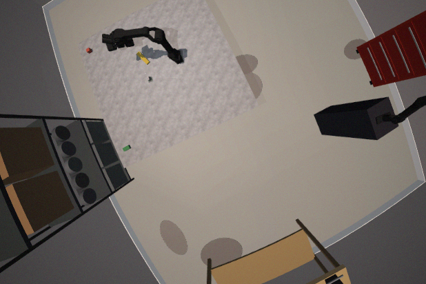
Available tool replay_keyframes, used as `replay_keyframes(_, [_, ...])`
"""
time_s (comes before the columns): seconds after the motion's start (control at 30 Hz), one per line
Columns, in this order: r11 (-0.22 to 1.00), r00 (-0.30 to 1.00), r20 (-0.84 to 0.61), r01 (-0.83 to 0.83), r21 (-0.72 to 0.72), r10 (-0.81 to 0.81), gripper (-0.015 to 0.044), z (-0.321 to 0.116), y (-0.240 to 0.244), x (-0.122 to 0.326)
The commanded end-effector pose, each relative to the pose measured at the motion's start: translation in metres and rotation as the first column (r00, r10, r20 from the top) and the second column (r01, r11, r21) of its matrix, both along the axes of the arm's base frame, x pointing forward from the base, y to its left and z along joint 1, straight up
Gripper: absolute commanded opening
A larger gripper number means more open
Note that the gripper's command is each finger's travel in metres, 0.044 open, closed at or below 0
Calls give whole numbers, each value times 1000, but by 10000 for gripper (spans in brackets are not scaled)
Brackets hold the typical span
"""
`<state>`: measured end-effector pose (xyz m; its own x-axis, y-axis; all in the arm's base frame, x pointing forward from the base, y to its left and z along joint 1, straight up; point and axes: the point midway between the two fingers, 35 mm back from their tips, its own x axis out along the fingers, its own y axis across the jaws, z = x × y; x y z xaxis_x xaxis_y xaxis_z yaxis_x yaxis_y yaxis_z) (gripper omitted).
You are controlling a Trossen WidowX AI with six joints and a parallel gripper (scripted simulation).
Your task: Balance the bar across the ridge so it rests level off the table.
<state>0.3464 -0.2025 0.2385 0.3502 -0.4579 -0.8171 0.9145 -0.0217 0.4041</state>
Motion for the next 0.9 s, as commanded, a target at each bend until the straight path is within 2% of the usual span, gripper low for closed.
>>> replay_keyframes(0.0, [994, 987, -131, -89, 70, 97, 315, -33, 0, -9])
replay_keyframes(0.23, [946, 913, -284, -231, 229, 292, 315, -78, 4, -29])
replay_keyframes(0.47, [846, 807, -338, -333, 416, 484, 315, -115, 12, -51])
replay_keyframes(0.7, [834, 796, -338, -341, 435, 502, 315, -119, 13, -53])
replay_keyframes(0.87, [834, 796, -338, -341, 435, 502, 315, -141, 12, -52])
